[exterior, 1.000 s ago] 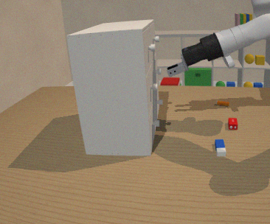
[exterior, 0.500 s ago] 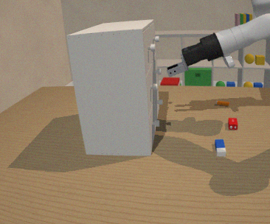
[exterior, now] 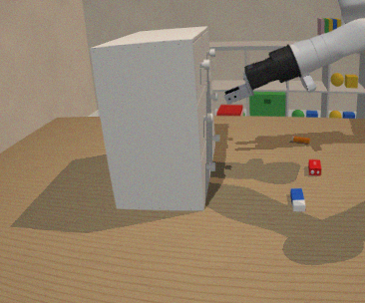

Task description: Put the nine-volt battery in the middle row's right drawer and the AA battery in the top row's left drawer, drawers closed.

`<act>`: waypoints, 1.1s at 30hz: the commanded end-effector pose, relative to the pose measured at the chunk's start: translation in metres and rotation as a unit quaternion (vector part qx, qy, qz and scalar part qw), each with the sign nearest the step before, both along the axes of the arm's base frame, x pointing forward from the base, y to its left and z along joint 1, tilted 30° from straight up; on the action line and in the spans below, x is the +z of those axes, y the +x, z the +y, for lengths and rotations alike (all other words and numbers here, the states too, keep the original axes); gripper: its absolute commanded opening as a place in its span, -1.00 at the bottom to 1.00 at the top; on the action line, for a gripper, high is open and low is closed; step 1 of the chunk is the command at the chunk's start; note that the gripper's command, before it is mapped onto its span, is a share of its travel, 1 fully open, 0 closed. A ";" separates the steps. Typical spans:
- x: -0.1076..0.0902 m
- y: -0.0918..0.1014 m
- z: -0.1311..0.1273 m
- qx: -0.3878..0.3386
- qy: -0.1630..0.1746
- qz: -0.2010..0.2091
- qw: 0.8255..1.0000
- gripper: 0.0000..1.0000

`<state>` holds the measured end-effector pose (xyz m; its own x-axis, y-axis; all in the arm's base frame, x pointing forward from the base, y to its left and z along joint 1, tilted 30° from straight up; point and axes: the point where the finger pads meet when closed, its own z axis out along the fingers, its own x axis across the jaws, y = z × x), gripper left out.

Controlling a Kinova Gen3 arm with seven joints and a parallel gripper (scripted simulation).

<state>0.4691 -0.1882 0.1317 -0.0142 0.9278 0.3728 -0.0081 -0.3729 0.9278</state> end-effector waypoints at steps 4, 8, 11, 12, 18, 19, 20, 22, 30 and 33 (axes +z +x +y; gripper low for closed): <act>0.004 0.007 -0.001 0.001 -0.002 -0.001 1.000 0.34; 0.006 0.013 -0.002 0.001 -0.002 -0.001 1.000 0.34; 0.008 0.018 -0.002 0.001 -0.002 -0.001 1.000 0.34; 0.008 0.018 -0.002 0.001 -0.002 -0.001 1.000 0.34; 0.010 0.025 -0.003 0.001 -0.002 -0.001 1.000 0.34; 0.011 0.027 -0.003 0.001 -0.002 -0.001 1.000 0.34; 0.011 0.028 -0.003 0.001 -0.002 -0.001 1.000 0.34; 0.011 0.029 -0.004 0.001 -0.002 -0.001 1.000 0.34; 0.012 0.030 -0.004 0.001 -0.002 -0.001 1.000 0.34; 0.012 0.030 -0.004 0.001 -0.002 -0.001 1.000 0.34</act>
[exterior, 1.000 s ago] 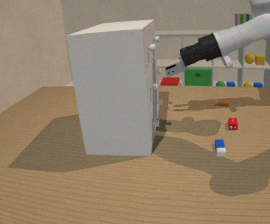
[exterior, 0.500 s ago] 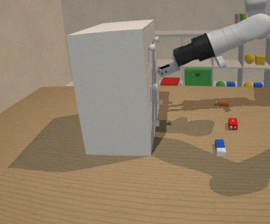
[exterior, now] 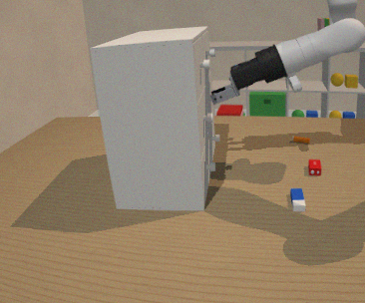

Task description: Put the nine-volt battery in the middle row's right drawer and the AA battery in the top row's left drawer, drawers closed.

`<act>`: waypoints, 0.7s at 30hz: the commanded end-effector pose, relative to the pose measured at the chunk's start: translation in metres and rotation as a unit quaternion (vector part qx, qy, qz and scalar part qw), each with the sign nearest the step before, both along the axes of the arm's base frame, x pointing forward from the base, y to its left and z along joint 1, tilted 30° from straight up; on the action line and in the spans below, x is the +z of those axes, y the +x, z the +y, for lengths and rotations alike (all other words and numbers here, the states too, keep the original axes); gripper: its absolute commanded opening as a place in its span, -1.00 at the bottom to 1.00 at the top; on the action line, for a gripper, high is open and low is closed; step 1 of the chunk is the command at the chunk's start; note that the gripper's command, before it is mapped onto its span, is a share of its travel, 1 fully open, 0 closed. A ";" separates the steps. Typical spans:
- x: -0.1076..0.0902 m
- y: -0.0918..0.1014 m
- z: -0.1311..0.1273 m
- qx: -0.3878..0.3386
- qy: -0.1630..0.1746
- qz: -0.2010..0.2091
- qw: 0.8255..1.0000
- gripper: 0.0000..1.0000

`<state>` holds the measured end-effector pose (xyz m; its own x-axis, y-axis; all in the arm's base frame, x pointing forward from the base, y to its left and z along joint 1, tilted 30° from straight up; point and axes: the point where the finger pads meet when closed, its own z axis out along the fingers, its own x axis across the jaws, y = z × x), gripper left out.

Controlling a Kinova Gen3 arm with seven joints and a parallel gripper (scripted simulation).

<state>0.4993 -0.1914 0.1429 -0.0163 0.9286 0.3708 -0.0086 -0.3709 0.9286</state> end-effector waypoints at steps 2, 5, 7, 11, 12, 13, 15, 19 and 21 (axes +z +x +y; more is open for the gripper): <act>0.001 0.000 0.000 0.000 -0.001 -0.001 1.000 0.34; 0.001 0.000 0.000 0.000 -0.001 -0.001 1.000 0.34; 0.001 0.000 0.000 0.000 -0.001 -0.001 1.000 0.34; 0.001 0.000 0.000 0.000 -0.001 -0.001 1.000 0.34; 0.001 0.000 0.000 0.000 -0.001 -0.001 1.000 0.34; 0.001 0.000 0.000 0.000 -0.001 -0.001 1.000 0.34; 0.001 0.000 0.000 0.000 -0.001 -0.001 1.000 0.34; 0.001 0.000 0.000 0.000 -0.001 -0.001 1.000 -0.26; 0.001 0.000 0.000 0.000 -0.001 -0.001 1.000 -0.26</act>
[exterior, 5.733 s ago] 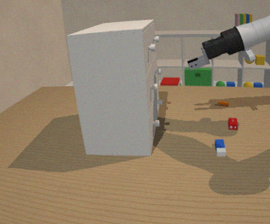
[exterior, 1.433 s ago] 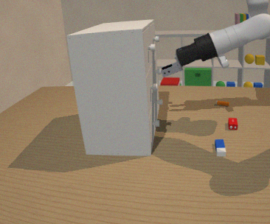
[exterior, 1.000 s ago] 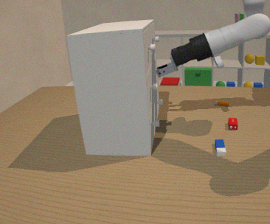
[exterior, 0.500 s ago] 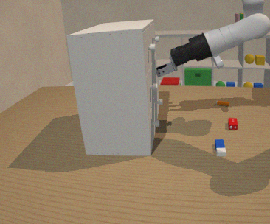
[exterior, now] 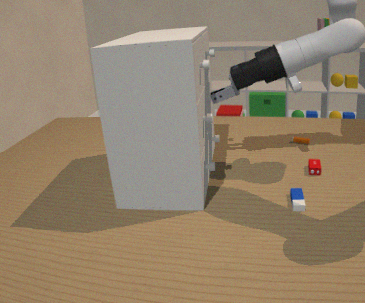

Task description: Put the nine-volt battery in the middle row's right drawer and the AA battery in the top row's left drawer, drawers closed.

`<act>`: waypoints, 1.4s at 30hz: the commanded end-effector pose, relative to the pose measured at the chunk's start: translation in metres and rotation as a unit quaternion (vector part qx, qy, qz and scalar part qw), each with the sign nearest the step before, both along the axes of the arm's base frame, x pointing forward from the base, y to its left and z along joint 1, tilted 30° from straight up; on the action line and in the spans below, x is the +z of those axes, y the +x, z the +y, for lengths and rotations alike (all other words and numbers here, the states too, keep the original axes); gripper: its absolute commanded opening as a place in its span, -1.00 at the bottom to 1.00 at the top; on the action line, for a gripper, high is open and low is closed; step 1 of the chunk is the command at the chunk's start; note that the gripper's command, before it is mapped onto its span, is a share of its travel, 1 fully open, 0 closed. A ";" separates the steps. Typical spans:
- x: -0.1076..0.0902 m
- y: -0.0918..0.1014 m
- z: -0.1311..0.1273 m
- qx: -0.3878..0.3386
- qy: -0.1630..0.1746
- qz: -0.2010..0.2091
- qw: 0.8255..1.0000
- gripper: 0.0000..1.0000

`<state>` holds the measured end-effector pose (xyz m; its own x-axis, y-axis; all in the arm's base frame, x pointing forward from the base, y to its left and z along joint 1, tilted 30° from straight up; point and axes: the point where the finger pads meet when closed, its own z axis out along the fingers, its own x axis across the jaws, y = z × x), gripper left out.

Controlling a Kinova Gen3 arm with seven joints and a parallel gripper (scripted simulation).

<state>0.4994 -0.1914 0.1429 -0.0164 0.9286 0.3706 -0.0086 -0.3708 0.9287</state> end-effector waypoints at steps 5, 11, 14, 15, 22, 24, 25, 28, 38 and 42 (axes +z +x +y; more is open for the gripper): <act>0.001 0.000 -0.001 0.000 0.000 -0.001 1.000 -0.26; 0.001 0.000 -0.001 0.000 0.000 -0.001 1.000 -0.26; 0.001 0.000 -0.001 0.000 0.000 -0.001 1.000 -0.26; 0.001 0.000 -0.001 0.000 0.000 -0.001 1.000 -0.26; 0.001 0.000 0.000 0.000 0.000 -0.001 1.000 -0.26; 0.000 -0.001 0.000 0.000 0.000 -0.001 1.000 -0.26; 0.000 -0.001 0.000 0.000 0.000 -0.001 1.000 -0.26; 0.000 -0.001 0.000 0.000 -0.001 -0.001 1.000 -0.26; -0.002 -0.006 0.000 0.000 -0.001 -0.001 1.000 -0.26; -0.003 -0.010 0.001 0.000 0.000 -0.001 1.000 -0.26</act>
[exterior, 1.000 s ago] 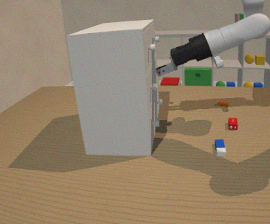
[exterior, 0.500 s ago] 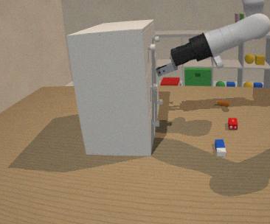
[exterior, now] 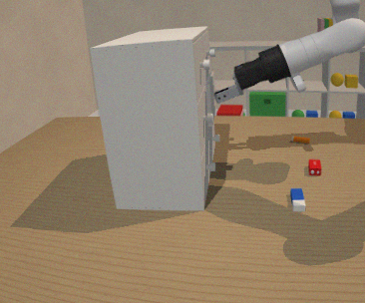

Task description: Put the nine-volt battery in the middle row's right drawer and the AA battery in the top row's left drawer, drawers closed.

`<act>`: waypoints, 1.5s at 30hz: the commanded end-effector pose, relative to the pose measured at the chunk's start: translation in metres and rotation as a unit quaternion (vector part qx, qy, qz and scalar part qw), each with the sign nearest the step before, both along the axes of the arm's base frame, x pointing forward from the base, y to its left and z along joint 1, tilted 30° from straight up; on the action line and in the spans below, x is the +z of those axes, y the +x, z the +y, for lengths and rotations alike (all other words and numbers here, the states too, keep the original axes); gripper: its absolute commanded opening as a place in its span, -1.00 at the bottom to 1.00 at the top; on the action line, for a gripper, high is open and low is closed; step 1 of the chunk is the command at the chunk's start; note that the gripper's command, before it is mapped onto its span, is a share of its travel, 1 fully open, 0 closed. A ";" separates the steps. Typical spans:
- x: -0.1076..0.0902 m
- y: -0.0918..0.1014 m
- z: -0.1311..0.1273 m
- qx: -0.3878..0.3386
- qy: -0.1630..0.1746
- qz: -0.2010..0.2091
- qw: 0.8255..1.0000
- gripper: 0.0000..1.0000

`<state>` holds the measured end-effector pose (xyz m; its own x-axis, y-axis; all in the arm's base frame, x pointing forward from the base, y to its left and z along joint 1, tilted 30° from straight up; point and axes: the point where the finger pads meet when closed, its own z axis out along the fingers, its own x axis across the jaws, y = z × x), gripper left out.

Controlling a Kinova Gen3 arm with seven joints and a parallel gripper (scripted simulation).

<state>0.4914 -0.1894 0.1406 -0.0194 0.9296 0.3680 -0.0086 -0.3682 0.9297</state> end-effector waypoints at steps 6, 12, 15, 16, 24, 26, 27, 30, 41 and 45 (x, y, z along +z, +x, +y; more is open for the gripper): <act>-0.002 -0.006 -0.001 -0.002 0.001 0.000 1.000 -0.26; -0.005 -0.014 0.000 -0.002 0.001 0.000 1.000 -0.26; -0.006 -0.018 0.001 -0.002 0.001 0.000 1.000 -0.26; -0.007 -0.019 0.001 -0.002 0.001 0.000 1.000 -0.26; -0.010 -0.028 0.002 -0.002 0.001 0.000 1.000 -0.26; -0.010 -0.030 0.002 -0.002 0.001 0.000 1.000 -0.26; -0.011 -0.032 0.002 -0.002 0.001 0.000 1.000 -0.26; -0.012 -0.036 0.003 -0.002 0.001 0.000 1.000 -0.26; -0.016 -0.046 0.004 -0.002 0.001 0.000 1.000 -0.26; -0.017 -0.049 0.005 -0.002 0.001 0.000 1.000 -0.26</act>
<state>0.4443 -0.1834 0.1239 -0.0203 0.9299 0.3674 -0.0082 -0.3676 0.9300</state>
